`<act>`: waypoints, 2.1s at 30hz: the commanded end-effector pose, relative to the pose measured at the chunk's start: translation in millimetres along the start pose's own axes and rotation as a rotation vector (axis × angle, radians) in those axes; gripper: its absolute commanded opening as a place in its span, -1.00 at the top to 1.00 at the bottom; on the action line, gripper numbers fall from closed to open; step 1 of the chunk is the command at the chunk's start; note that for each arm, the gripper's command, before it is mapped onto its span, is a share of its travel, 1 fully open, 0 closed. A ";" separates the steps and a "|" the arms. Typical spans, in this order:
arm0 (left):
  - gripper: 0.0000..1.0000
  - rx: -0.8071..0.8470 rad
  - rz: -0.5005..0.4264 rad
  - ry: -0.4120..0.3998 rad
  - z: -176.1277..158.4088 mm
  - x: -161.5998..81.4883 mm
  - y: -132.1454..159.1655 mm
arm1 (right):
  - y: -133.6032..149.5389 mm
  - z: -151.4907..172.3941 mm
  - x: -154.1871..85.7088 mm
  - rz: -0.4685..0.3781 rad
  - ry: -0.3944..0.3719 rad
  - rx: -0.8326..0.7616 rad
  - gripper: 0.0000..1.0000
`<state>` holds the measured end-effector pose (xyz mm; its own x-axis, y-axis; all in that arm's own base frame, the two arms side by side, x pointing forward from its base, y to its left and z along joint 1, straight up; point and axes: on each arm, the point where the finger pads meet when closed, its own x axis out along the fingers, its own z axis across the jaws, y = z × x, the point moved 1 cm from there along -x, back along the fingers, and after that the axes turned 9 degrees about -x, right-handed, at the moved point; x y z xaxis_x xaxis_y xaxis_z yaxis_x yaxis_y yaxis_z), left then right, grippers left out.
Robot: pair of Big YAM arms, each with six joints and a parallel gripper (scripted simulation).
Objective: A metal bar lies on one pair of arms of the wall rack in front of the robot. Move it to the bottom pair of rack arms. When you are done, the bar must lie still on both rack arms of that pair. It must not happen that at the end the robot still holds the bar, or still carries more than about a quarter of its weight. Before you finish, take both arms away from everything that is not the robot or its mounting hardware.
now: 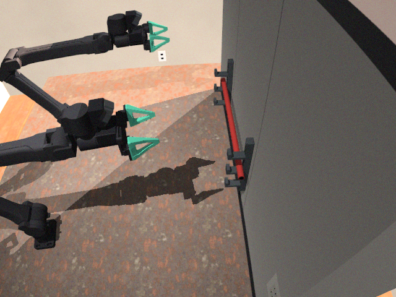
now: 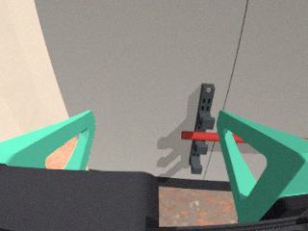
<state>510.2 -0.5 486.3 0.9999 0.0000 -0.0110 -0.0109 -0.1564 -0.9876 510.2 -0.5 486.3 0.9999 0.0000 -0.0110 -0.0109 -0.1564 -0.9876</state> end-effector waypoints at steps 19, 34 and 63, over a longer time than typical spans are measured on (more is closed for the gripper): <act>-1.00 0.024 -0.001 0.001 -1.9 2.1 3.8 | 3.2 1.2 2.8 0.002 0.002 -0.024 -1.00; -1.00 0.183 -0.009 0.011 -14.5 15.6 28.1 | 24.1 9.0 20.8 0.016 0.013 -0.182 -1.00; -1.00 0.538 -0.028 0.031 -40.5 43.6 78.7 | 67.6 25.3 58.2 0.046 0.039 -0.537 -1.00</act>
<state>547.4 -42.7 424.3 0.9998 -0.0194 0.0096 0.0151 0.3088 -0.9510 563.8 8.7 417.3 0.9968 -0.0587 -0.0542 -0.0784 -0.5883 -0.8049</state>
